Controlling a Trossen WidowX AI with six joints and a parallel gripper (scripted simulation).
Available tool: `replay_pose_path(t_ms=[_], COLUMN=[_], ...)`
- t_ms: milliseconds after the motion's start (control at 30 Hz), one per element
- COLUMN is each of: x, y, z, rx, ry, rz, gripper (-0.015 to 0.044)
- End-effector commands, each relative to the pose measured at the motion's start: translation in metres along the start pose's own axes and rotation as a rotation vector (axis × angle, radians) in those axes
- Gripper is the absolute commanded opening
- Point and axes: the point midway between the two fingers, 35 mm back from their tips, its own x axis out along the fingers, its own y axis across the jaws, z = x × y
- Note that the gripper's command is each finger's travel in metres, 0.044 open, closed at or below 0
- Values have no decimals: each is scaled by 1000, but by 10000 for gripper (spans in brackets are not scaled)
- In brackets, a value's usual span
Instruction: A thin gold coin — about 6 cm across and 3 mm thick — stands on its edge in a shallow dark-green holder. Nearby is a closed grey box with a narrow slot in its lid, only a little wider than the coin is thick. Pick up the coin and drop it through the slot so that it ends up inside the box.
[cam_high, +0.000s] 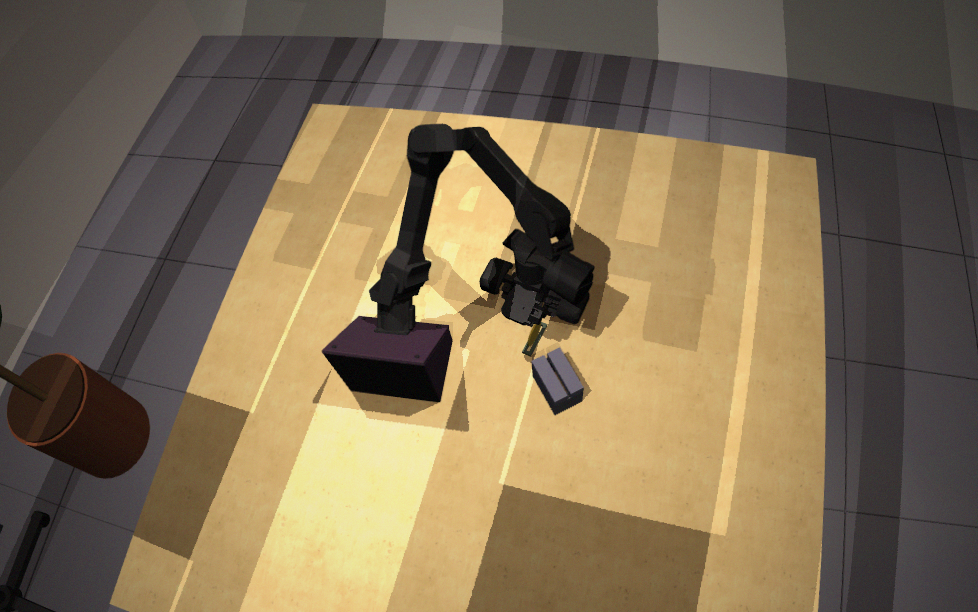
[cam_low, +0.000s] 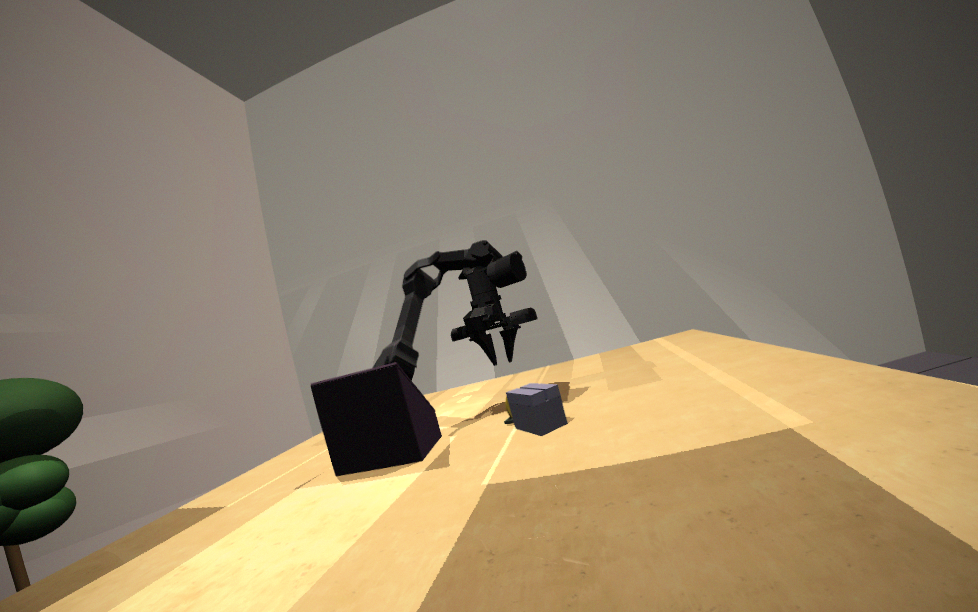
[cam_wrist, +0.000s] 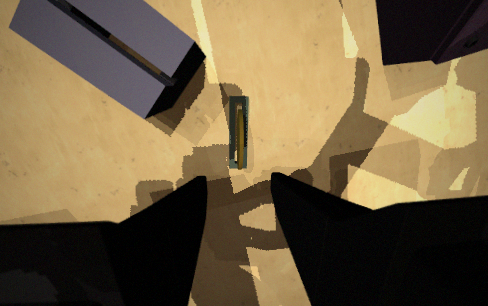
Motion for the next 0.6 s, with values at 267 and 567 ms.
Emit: replay_pose_path(t_ms=[267, 567], x=[35, 51], y=[-3, -5], z=[-1, -2], rx=[37, 36], ry=[17, 18], rz=[-7, -7], gripper=[161, 161])
